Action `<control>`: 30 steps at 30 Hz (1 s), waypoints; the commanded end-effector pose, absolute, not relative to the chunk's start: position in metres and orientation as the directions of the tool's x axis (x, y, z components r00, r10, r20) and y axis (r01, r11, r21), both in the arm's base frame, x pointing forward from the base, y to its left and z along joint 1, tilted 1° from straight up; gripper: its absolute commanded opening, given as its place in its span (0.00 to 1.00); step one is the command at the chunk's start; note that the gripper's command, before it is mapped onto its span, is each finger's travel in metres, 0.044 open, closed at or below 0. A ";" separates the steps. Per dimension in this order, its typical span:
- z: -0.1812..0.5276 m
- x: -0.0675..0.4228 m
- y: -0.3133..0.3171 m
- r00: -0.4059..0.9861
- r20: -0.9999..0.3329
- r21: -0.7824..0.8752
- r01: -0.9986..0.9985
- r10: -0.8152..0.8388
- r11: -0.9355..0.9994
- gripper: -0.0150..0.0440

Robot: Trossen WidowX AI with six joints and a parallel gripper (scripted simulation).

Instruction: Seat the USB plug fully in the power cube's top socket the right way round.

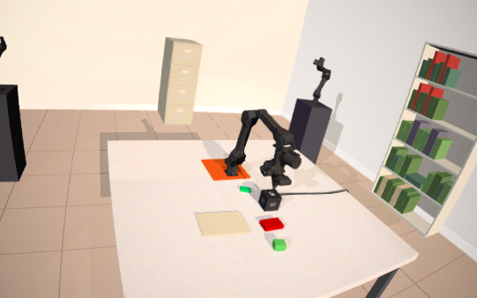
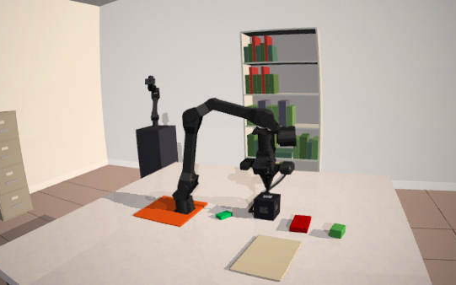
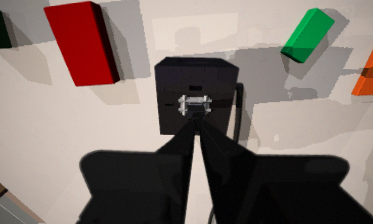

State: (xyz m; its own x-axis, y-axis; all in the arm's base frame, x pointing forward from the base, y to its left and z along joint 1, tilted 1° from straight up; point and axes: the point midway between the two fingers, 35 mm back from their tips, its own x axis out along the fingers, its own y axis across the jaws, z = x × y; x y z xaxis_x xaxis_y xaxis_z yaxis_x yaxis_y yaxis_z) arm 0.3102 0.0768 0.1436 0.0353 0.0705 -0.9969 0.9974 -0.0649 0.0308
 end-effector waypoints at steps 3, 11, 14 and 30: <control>0.143 0.310 0.077 0.037 -0.997 0.032 0.998 0.074 -0.059 0.25; 0.142 0.311 0.077 0.037 -0.997 0.032 0.998 0.074 -0.059 0.25; 0.141 0.311 0.077 0.037 -0.997 0.032 0.998 0.074 -0.059 0.25; 0.140 0.311 0.077 0.037 -0.997 0.032 0.998 0.074 -0.059 0.25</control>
